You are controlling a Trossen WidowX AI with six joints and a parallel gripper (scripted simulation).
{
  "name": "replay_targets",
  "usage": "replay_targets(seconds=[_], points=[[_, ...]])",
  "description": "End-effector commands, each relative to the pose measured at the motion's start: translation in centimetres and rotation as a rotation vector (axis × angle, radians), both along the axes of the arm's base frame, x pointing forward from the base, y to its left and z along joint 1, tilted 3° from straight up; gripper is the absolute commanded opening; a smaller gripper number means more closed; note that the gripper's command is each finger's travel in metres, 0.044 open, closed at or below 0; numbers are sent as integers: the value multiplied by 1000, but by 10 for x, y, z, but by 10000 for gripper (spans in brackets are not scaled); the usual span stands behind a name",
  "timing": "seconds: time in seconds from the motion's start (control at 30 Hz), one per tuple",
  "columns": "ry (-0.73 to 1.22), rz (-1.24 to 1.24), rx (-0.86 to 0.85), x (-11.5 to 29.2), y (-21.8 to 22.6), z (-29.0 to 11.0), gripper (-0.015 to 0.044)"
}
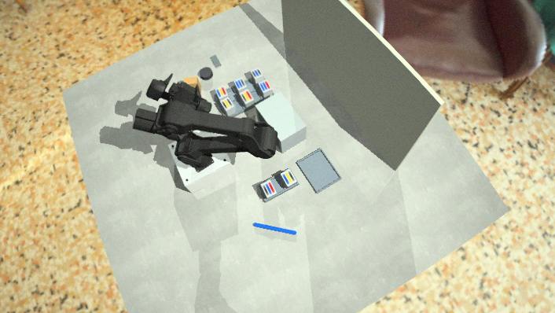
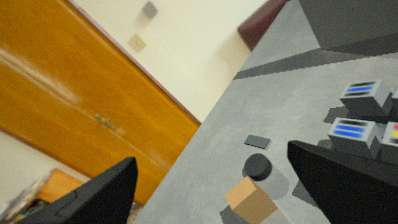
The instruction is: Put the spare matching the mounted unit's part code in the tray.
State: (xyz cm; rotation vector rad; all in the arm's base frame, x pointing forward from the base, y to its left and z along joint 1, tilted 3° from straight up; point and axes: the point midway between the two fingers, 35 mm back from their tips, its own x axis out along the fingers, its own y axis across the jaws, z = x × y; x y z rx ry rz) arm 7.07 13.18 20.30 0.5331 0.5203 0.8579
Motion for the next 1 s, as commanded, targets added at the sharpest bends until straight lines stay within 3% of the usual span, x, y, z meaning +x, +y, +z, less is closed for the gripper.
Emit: replay_targets(seconds=[0.0,0.23,0.57,0.97], points=[[0,0,0,0,0,0,426],[-14,-19,-30,2,-1,2,440],[-103,-262,-495,23,-7,23,440],[87,-431,-968,69,6,32,440]])
